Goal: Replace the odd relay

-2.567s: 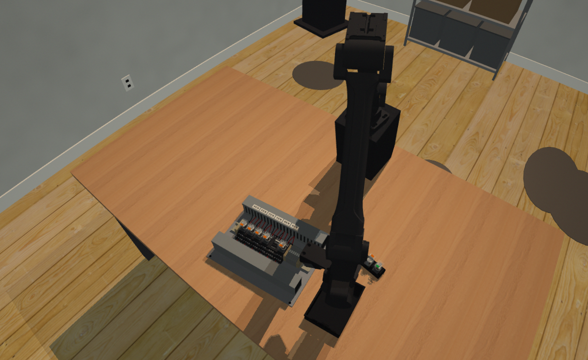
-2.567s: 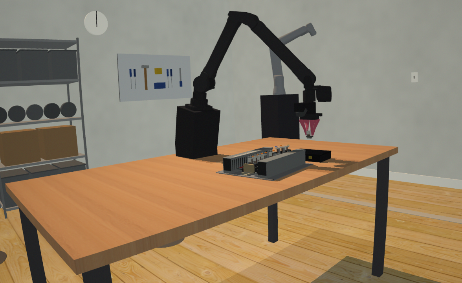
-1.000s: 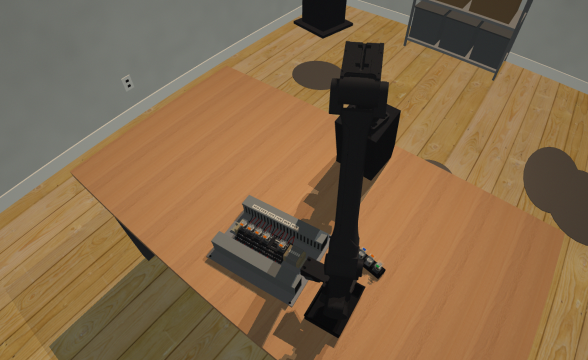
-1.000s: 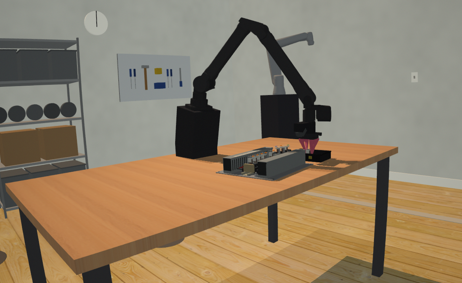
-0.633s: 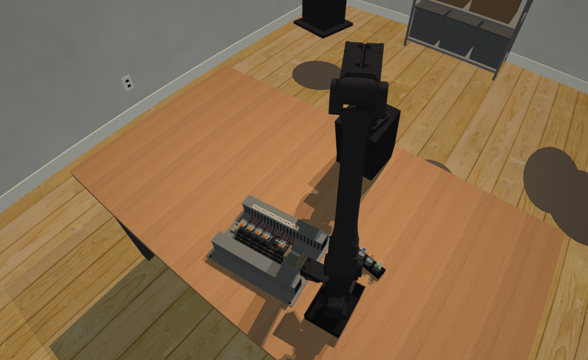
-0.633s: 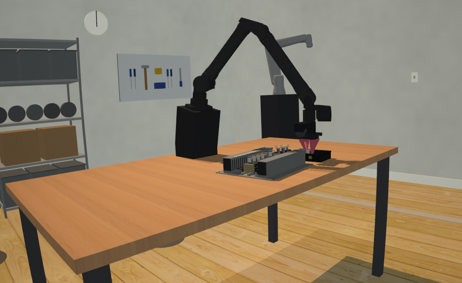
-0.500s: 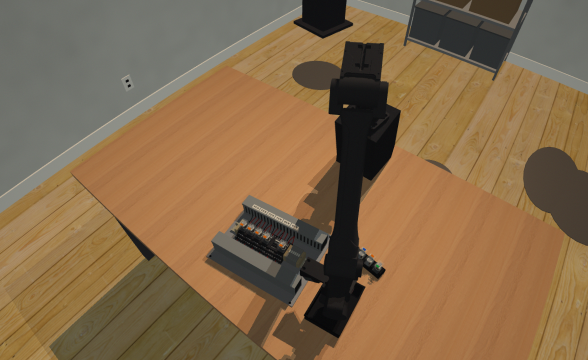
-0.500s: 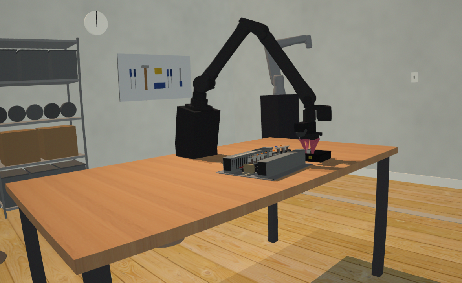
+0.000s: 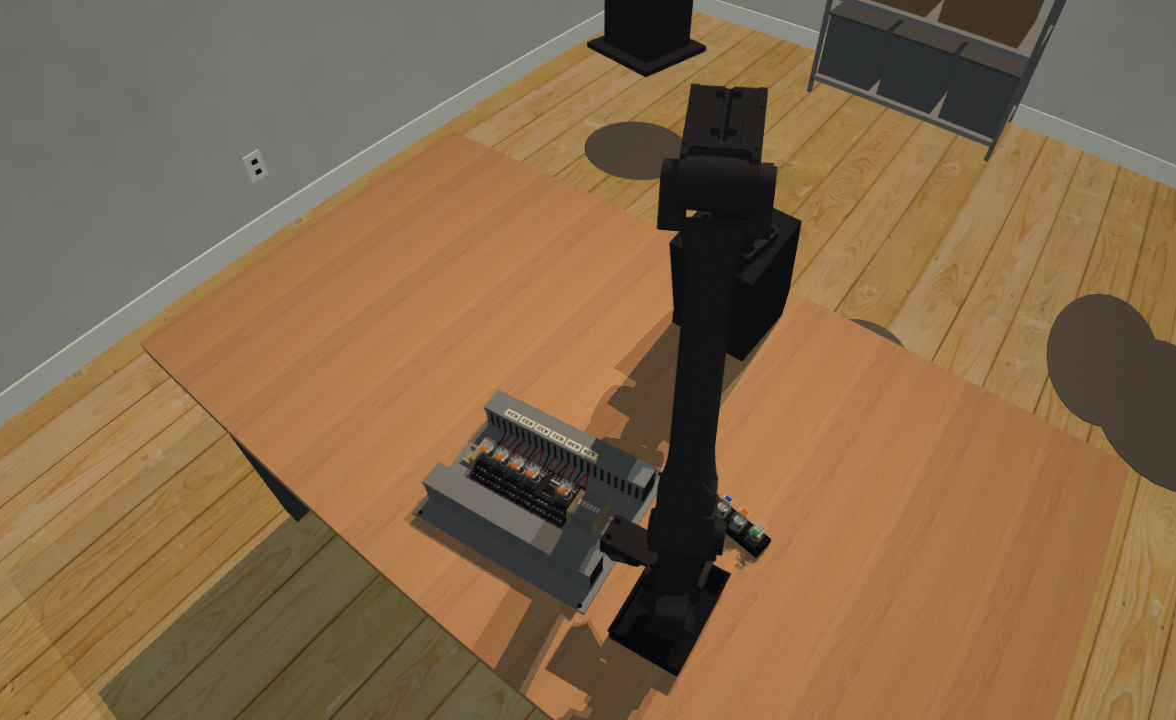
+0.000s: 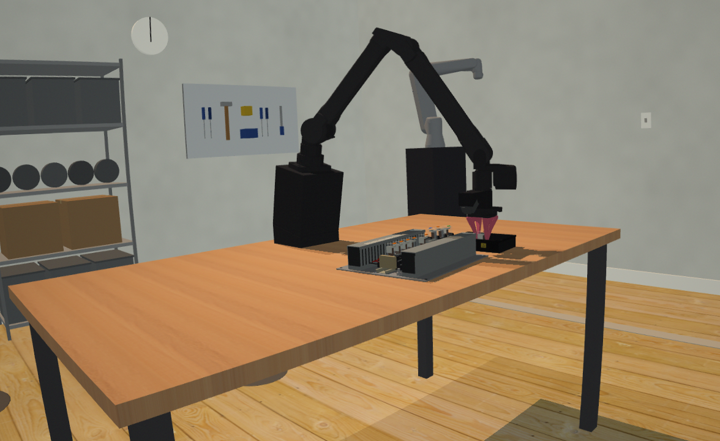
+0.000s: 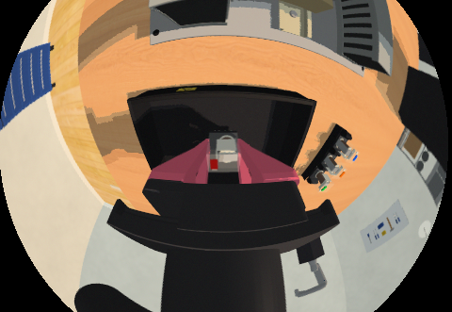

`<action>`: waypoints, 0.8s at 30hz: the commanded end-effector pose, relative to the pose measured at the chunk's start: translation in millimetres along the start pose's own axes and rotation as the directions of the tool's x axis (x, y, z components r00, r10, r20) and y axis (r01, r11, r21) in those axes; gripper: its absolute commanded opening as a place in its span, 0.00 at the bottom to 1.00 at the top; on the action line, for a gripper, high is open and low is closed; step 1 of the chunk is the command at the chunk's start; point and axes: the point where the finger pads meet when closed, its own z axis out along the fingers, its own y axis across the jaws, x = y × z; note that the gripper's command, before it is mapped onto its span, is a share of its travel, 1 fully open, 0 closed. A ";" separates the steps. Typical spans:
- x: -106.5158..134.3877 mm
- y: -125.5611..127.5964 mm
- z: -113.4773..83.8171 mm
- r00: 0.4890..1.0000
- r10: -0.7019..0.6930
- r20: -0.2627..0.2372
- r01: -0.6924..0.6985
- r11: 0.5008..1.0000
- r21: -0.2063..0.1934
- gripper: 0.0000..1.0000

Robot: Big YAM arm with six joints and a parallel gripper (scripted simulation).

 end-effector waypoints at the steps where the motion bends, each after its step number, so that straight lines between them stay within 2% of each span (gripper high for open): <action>1: 1.7 16.2 -8.6 1.000 -0.005 -0.010 0.005 0.999 -0.035 0.00; 21: 1.7 16.7 -10.5 1.000 -0.005 -0.011 0.004 0.999 -0.038 0.00; 22: 1.7 16.7 -10.5 1.000 -0.005 -0.011 0.004 0.999 -0.038 0.59; 24: 1.7 16.7 -10.5 1.000 -0.005 -0.011 0.004 0.999 -0.038 0.59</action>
